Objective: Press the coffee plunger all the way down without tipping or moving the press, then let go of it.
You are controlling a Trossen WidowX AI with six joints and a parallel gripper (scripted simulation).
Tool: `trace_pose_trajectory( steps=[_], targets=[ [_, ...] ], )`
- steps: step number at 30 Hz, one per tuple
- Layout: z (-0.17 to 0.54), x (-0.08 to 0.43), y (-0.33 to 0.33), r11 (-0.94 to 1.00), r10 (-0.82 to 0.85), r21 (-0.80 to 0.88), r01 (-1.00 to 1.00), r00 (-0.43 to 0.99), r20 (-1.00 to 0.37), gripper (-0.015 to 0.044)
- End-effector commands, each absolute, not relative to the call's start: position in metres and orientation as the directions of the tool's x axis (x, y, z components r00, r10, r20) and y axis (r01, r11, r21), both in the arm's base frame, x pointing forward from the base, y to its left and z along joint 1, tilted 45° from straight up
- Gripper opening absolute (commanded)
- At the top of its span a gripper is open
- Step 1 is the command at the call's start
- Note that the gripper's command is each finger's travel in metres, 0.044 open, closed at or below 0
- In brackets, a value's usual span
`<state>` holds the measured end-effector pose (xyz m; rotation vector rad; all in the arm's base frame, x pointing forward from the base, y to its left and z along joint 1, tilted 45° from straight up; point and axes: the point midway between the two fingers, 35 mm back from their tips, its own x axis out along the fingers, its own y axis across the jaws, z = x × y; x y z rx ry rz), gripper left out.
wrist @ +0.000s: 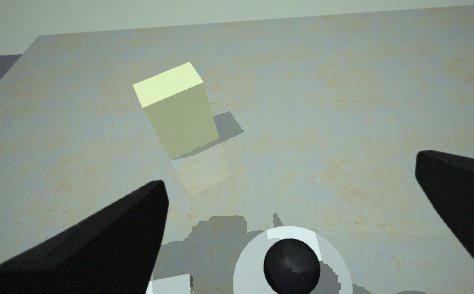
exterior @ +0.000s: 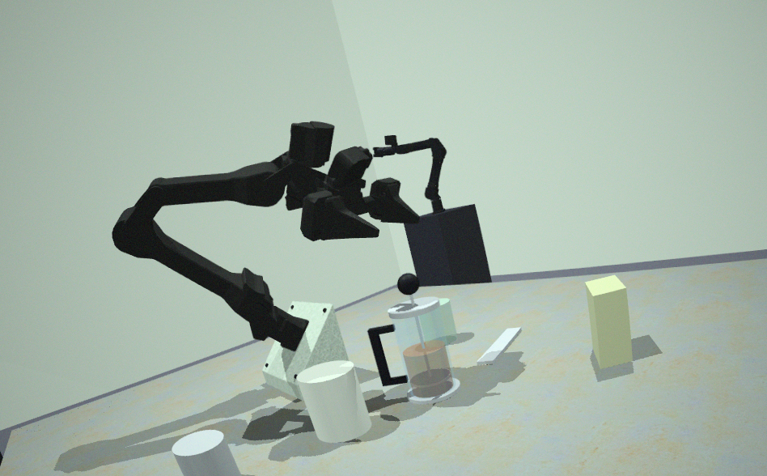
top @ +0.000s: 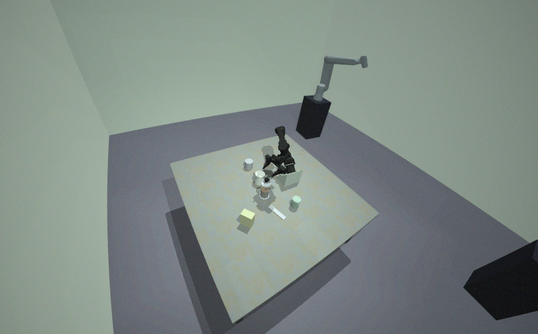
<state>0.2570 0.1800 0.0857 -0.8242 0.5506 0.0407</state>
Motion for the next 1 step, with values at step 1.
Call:
trace_pose_trajectory(
  steps=[1],
  targets=[
    [0.0877,0.2555,0.1801,0.686,-0.179,-0.687,-0.239,0.860,-0.478,0.0440]
  ],
)
